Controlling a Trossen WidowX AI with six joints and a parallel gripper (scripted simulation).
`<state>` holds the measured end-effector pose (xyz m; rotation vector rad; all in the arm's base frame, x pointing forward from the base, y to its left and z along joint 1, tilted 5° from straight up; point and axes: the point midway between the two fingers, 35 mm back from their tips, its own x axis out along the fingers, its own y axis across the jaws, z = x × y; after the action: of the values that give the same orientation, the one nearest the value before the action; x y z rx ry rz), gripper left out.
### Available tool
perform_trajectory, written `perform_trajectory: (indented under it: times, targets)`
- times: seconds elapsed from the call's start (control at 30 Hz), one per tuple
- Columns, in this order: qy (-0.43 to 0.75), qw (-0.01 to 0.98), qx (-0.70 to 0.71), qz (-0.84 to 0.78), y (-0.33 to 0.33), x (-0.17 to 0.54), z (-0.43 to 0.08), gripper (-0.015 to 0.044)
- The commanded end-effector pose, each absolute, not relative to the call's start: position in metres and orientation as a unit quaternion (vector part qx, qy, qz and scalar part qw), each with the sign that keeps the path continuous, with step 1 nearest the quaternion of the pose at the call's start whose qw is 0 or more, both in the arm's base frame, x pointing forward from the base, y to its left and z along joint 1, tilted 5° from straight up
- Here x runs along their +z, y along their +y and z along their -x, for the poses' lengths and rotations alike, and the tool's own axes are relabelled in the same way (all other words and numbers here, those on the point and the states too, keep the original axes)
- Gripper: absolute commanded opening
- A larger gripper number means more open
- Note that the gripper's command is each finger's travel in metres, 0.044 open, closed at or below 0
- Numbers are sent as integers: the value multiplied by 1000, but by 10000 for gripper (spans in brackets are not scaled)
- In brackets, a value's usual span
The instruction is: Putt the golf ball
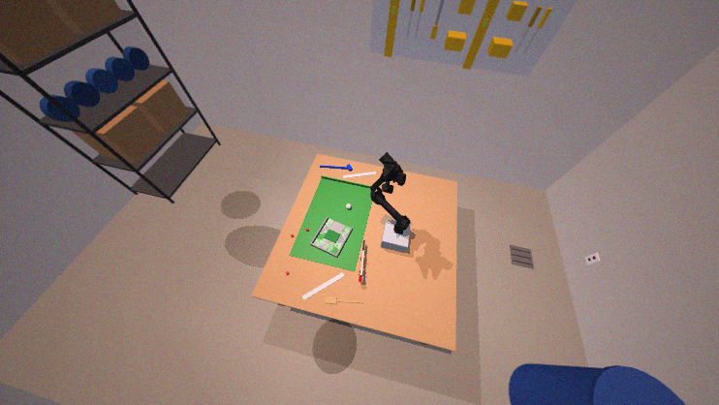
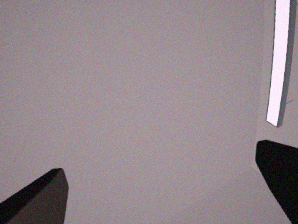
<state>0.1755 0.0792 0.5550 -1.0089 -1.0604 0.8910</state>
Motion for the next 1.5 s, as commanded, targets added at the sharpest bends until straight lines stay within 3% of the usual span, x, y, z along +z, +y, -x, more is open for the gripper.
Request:
perform_trajectory:
  times: [0.0, 0.37, 0.57, 0.77, 1.13, 1.47]
  targets:
    - [-468, 655, 392, 445, 79, 555, -174, 426]
    - [-513, 627, 325, 487, 100, 569, -86, 440]
    - [-515, 594, 298, 542, 148, 553, -35, 440]
    - [-492, 545, 299, 609, 214, 513, -15, 440]
    - [-360, 477, 376, 708, 312, 390, -63, 440]
    - [-141, 455, 478, 738, 325, 250, -155, 440]
